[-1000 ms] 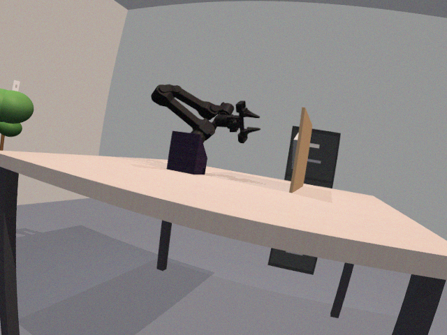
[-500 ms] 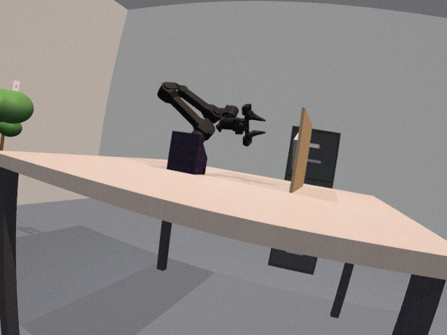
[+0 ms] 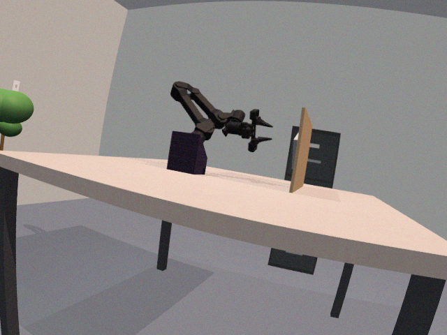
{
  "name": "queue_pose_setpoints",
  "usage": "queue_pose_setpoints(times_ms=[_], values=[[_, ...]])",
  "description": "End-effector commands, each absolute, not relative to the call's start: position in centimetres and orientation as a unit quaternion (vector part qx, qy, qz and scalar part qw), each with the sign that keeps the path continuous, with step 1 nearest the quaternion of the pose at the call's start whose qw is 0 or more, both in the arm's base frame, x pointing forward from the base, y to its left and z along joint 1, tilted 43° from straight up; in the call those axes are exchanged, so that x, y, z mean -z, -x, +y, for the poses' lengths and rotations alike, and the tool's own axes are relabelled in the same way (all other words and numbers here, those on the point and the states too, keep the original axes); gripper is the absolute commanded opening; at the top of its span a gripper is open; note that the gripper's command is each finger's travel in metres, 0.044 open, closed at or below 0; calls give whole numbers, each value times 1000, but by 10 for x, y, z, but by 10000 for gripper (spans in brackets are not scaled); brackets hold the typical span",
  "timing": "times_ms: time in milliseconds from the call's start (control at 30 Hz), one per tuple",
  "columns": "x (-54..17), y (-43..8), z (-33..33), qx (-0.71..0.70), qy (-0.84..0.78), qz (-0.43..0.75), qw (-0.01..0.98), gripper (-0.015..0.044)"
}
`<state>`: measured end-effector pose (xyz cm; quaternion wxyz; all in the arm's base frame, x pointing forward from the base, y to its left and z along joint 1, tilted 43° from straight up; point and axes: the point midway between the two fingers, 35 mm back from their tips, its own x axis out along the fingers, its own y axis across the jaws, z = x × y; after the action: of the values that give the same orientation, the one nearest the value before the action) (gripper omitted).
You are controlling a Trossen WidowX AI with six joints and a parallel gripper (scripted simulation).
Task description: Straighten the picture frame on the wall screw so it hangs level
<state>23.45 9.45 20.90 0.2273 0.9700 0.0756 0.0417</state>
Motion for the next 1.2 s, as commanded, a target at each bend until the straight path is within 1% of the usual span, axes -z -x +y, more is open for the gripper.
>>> queue_pose_setpoints(times_ms=[0,300,700,1167], values=[[-206,-237,95,-40,-969,78,233,260],[-210,-245,98,-41,-969,78,233,260],[-210,-315,109,-42,-968,77,233,260],[-210,-316,109,-42,-968,77,233,260]])
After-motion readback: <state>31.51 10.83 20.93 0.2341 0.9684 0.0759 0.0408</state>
